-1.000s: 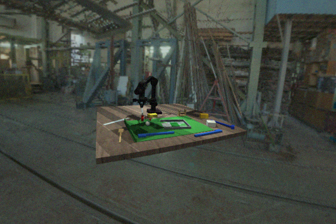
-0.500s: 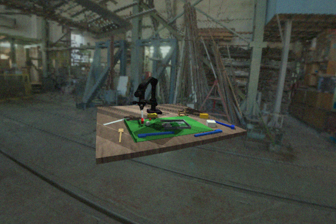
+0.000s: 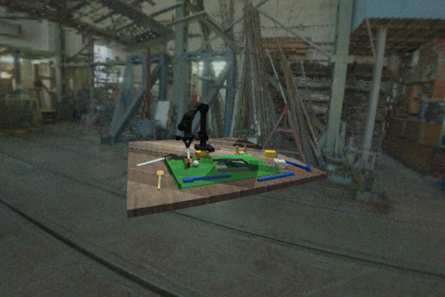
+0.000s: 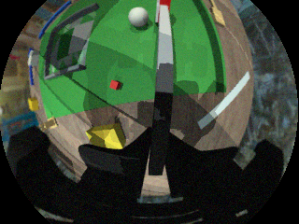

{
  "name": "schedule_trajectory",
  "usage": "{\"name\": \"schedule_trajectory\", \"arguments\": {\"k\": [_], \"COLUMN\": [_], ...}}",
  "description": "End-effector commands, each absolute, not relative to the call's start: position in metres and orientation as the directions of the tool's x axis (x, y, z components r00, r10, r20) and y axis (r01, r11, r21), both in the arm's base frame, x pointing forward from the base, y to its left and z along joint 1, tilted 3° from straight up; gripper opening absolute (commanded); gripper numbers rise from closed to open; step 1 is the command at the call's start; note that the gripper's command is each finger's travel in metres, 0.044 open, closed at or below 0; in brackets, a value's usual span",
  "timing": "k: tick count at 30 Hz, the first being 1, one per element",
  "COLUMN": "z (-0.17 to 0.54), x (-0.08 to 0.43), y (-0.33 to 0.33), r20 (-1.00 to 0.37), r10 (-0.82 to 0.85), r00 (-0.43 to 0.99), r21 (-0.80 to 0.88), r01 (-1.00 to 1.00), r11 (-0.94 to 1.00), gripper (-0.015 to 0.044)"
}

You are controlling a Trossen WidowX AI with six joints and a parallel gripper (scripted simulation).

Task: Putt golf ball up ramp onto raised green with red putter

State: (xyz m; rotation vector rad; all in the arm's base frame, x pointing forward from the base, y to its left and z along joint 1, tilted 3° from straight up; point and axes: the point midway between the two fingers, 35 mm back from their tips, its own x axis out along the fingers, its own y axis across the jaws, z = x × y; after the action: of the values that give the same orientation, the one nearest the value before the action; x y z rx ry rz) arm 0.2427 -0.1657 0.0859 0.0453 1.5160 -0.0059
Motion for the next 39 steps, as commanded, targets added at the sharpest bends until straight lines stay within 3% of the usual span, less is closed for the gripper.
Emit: {"name": "schedule_trajectory", "arguments": {"k": [1, 22, 32, 39], "z": [0.087, 0.081, 0.086, 0.094], "x": [0.243, 0.242, 0.249, 0.248], "y": [-0.166, -0.191, -0.065, -0.058], "r20": [-0.998, -0.998, -0.998, -0.998], "r10": [0.022, 0.026, 0.031, 0.032], "r00": [0.058, 0.056, 0.062, 0.062], "r21": [0.024, 0.028, 0.033, 0.034], "r01": [0.032, 0.034, 0.035, 0.035], "r11": [0.999, 0.999, 0.999, 0.999], "gripper": [0.0, 0.0, 0.0, 0.0]}}
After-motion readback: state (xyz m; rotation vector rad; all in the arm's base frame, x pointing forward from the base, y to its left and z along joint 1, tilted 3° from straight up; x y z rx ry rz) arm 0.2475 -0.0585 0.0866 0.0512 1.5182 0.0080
